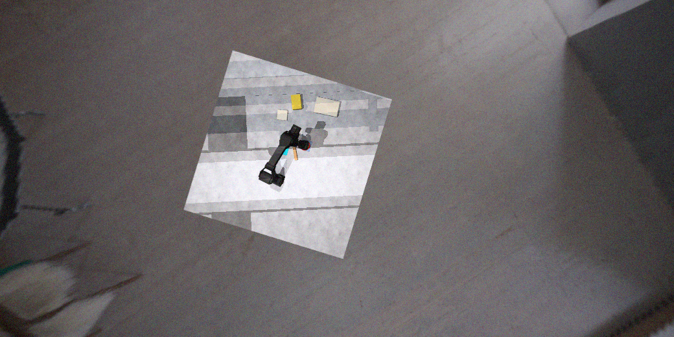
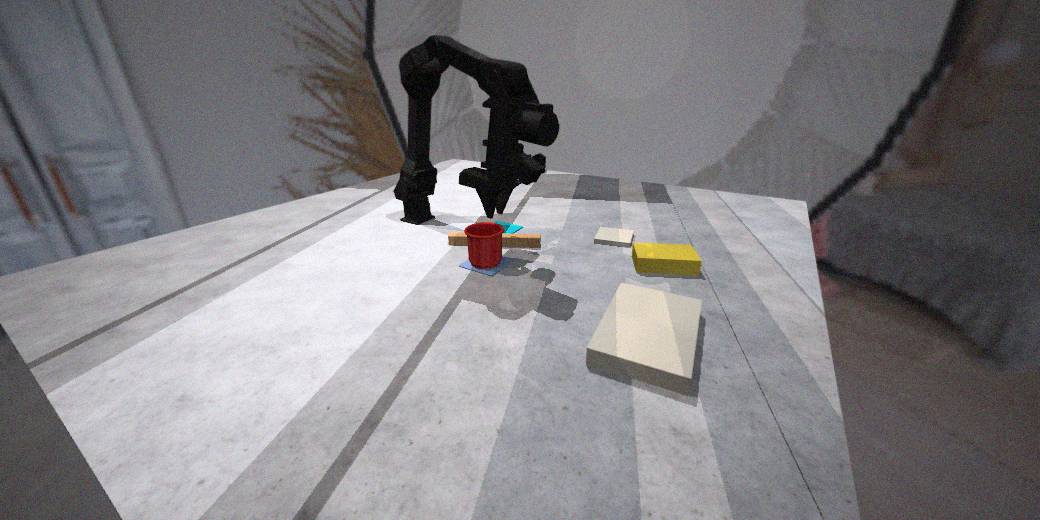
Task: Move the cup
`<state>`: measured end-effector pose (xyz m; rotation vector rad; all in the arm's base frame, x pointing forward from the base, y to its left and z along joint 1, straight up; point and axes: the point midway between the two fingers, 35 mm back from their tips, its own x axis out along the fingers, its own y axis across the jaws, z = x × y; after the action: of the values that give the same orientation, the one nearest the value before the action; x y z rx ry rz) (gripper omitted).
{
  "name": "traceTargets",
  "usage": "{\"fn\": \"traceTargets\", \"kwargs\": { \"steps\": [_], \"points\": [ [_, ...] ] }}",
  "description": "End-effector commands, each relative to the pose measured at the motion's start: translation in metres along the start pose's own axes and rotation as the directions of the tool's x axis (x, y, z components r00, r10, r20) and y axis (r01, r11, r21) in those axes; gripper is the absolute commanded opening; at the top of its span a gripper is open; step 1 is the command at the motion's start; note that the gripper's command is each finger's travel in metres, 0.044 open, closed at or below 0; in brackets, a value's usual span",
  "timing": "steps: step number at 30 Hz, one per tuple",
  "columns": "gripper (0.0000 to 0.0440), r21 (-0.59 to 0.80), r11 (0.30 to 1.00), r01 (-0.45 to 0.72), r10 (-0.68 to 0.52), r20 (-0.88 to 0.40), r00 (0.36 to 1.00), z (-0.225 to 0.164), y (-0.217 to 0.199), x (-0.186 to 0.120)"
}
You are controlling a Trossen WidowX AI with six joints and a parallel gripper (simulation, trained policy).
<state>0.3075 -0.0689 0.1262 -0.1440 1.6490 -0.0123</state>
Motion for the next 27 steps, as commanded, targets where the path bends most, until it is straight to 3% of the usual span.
{"fn": "traceTargets", "kwargs": {
  "steps": [1,15,22,27],
  "points": [
    [0.0172,-0.017,1.000,-0.004,0.004,-0.020,1.000,-0.001,-0.003,0.012],
    [0.0180,-0.144,0.989,-0.044,0.037,-0.056,0.998,-0.002,-0.010,0.063],
    [0.0012,-0.249,0.967,-0.057,0.041,-0.068,0.997,-0.005,-0.012,0.074],
    [0.0000,-0.311,0.948,-0.064,0.046,-0.066,0.997,-0.008,-0.012,0.069]
  ]
}}
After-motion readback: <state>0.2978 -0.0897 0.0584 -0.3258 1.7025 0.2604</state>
